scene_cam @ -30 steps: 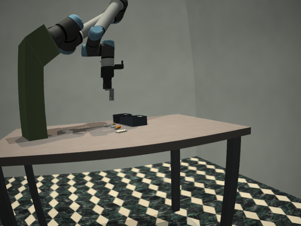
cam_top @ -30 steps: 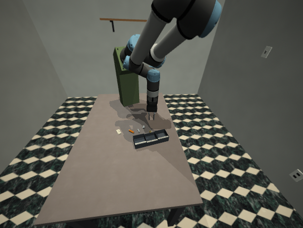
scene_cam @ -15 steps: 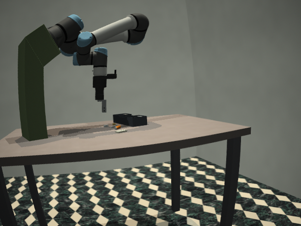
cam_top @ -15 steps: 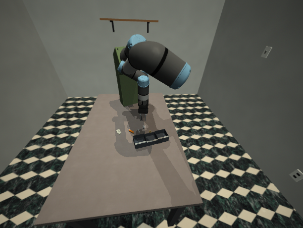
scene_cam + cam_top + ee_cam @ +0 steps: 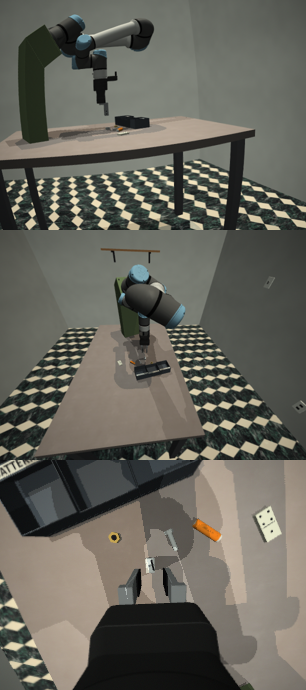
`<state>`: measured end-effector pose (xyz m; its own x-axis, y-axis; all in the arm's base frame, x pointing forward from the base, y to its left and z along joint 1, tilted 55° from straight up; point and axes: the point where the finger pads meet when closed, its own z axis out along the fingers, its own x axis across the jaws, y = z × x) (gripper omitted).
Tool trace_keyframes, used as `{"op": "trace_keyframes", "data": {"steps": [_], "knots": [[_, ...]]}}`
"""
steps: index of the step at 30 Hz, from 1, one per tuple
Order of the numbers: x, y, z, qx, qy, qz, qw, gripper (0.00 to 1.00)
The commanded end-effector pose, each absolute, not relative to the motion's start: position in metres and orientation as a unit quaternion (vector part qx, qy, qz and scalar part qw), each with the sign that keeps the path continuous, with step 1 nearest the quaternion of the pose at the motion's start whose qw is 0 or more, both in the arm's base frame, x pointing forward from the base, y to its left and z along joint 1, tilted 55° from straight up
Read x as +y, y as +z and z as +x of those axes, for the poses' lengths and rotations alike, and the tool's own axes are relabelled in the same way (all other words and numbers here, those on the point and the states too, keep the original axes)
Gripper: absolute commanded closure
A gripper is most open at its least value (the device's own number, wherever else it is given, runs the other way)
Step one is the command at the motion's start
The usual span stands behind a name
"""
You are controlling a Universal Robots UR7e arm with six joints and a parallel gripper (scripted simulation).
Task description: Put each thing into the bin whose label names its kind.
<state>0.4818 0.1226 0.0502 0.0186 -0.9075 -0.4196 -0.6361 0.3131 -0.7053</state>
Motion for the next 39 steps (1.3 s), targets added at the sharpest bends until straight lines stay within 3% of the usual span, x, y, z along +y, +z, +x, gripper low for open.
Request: {"op": "trace_keyframes", "data": {"steps": [1, 32, 39], "knots": [[0.124, 0.052, 0.482, 0.682, -0.157, -0.565, 0.437, 0.38], [0.125, 0.053, 0.483, 0.682, -0.157, -0.565, 0.437, 0.38], [0.13, 0.041, 0.498, 0.682, -0.157, -0.565, 0.437, 0.38]]}}
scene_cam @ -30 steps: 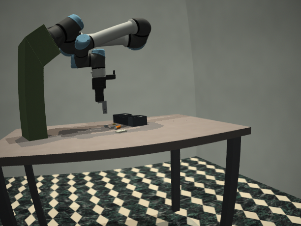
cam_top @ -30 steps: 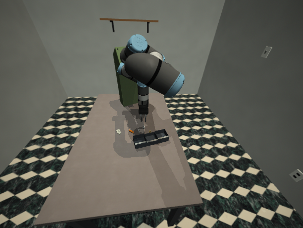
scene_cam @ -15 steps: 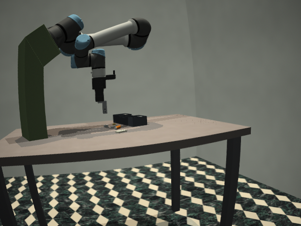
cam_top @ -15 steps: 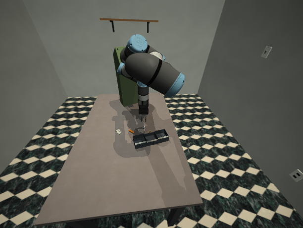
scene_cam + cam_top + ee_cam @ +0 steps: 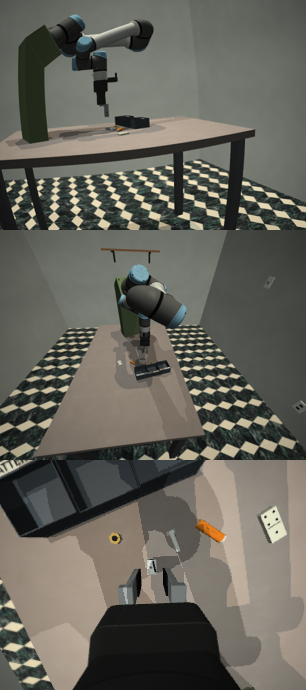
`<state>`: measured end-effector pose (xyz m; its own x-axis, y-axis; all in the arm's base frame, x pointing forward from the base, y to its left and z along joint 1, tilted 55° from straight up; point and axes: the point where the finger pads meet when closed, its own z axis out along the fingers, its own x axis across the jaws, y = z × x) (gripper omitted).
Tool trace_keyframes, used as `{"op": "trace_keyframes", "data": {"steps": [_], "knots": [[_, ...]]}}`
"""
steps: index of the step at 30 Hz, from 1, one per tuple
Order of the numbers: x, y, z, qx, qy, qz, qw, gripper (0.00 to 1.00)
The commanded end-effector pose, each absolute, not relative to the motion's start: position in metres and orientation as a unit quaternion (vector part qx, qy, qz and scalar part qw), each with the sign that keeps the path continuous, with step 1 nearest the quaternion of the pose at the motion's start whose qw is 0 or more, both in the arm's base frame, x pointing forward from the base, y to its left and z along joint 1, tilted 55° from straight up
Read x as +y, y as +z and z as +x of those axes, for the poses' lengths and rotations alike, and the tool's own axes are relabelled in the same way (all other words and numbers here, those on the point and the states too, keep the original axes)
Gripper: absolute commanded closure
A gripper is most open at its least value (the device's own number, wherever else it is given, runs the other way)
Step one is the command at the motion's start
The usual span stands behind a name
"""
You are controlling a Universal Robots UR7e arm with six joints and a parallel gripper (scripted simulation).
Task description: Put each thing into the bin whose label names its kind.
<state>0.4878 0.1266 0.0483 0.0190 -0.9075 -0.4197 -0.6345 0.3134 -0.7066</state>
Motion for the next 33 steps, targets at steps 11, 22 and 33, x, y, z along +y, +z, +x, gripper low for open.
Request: {"op": "trace_keyframes", "data": {"steps": [11, 22, 33], "knots": [[0.141, 0.019, 0.528, 0.682, -0.157, -0.565, 0.437, 0.38], [0.143, 0.016, 0.532, 0.682, -0.157, -0.565, 0.437, 0.38], [0.144, 0.012, 0.537, 0.682, -0.157, -0.565, 0.437, 0.38]]}}
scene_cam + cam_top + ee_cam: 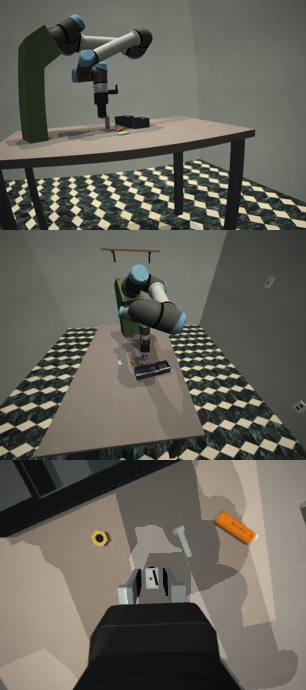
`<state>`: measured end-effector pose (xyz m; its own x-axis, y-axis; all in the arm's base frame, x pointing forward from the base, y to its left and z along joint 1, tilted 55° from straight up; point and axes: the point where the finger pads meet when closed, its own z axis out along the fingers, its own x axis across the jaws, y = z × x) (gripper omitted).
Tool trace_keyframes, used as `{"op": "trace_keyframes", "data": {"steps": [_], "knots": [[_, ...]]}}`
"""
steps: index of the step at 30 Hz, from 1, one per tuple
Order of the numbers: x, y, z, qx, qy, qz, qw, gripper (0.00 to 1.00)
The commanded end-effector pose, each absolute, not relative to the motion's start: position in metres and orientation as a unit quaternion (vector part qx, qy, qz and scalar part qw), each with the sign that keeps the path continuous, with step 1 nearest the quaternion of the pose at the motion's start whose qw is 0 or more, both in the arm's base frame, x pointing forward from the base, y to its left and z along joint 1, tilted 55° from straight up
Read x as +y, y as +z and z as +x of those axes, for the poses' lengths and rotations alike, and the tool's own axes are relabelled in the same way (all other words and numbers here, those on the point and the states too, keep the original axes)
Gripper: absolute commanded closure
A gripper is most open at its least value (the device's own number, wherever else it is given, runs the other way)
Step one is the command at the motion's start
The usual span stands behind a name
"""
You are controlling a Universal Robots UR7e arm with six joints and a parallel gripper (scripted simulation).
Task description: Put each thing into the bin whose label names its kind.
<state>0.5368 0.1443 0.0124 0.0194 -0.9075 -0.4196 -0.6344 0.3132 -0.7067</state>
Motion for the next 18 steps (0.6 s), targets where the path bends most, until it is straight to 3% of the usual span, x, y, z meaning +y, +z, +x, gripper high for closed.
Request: {"op": "trace_keyframes", "data": {"steps": [1, 7, 8, 18], "knots": [[0.1445, 0.0122, 0.5375, 0.682, -0.157, -0.565, 0.437, 0.38], [0.1446, 0.0122, 0.5375, 0.682, -0.157, -0.565, 0.437, 0.38], [0.1446, 0.0122, 0.5375, 0.682, -0.157, -0.565, 0.437, 0.68], [0.1445, 0.0122, 0.5374, 0.682, -0.157, -0.565, 0.437, 0.68]]}}
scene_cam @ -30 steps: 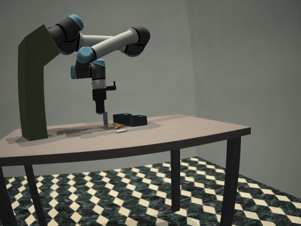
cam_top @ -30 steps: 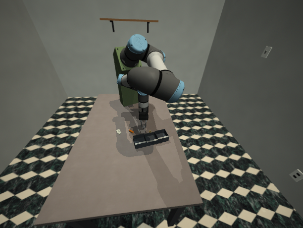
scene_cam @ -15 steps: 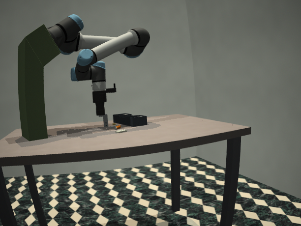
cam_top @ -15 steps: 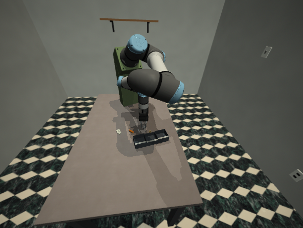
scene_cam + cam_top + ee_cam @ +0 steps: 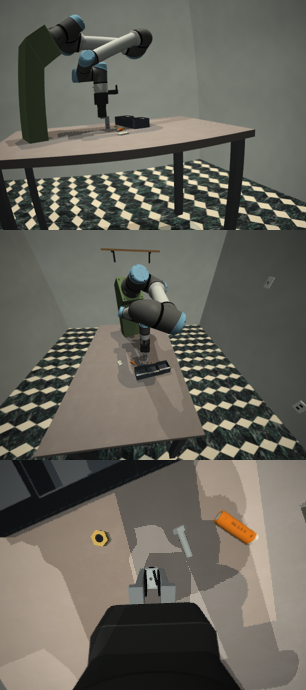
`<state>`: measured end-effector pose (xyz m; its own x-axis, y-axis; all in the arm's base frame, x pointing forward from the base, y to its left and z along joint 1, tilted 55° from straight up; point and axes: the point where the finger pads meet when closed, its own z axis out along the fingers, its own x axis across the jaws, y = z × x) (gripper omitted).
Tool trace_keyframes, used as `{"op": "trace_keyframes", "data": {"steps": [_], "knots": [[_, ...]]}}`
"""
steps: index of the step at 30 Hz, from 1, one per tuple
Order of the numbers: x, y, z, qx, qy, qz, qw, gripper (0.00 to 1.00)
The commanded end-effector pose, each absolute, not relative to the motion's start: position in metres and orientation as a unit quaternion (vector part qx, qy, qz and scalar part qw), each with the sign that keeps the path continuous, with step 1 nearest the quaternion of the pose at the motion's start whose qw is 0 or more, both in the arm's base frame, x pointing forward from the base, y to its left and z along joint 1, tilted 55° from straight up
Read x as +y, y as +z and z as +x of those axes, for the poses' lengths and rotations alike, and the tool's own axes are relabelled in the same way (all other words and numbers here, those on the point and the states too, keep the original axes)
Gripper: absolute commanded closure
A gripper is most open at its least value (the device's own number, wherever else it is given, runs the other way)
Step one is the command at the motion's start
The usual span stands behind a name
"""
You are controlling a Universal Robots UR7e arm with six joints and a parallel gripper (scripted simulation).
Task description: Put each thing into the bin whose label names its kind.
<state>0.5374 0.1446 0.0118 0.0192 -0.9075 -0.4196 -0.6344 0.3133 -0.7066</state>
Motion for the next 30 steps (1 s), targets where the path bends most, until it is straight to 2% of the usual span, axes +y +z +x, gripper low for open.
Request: {"op": "trace_keyframes", "data": {"steps": [1, 21, 30], "knots": [[0.145, 0.012, 0.537, 0.682, -0.157, -0.565, 0.437, 0.68], [0.145, 0.012, 0.537, 0.682, -0.157, -0.565, 0.437, 0.68], [0.138, 0.025, 0.519, 0.682, -0.157, -0.565, 0.437, 0.68]]}}
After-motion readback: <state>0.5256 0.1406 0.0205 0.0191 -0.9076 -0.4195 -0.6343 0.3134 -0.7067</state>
